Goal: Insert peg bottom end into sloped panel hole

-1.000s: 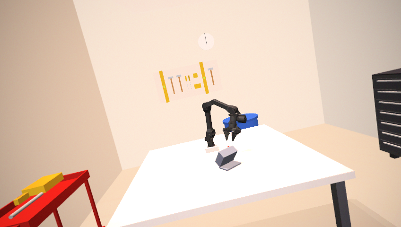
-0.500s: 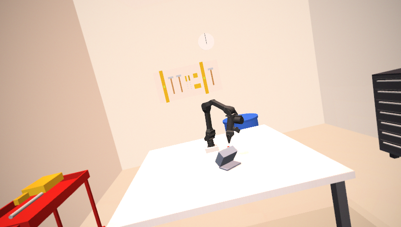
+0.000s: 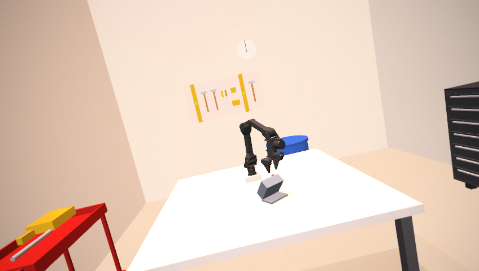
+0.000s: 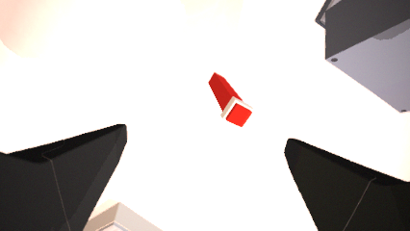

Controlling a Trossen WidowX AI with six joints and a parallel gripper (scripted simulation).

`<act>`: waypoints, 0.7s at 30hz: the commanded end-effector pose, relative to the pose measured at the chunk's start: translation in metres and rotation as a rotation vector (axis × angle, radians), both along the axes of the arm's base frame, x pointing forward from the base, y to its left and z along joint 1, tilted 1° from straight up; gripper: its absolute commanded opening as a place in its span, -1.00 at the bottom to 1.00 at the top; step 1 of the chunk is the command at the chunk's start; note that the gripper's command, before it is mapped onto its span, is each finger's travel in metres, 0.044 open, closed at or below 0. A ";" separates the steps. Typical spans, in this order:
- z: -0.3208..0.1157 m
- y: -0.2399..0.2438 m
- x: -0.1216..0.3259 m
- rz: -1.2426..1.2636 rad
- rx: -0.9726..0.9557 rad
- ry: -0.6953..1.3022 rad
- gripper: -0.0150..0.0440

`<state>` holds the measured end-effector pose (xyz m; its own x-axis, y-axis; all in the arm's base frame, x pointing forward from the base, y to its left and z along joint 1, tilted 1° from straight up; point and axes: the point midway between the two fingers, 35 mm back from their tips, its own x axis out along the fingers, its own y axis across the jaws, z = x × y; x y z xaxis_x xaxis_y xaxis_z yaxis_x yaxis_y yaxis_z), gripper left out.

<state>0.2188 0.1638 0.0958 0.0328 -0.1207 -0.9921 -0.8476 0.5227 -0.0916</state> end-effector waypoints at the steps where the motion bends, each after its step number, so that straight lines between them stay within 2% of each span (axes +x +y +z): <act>1: 0.002 -0.002 0.009 -0.154 0.058 0.001 1.00; 9: 0.005 -0.010 0.023 -0.407 0.139 0.015 1.00; 21: 0.001 -0.010 0.024 -0.412 0.141 0.015 1.00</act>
<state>0.2419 0.1533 0.0995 -0.0027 0.0112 -0.9999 -0.5732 0.8193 0.0107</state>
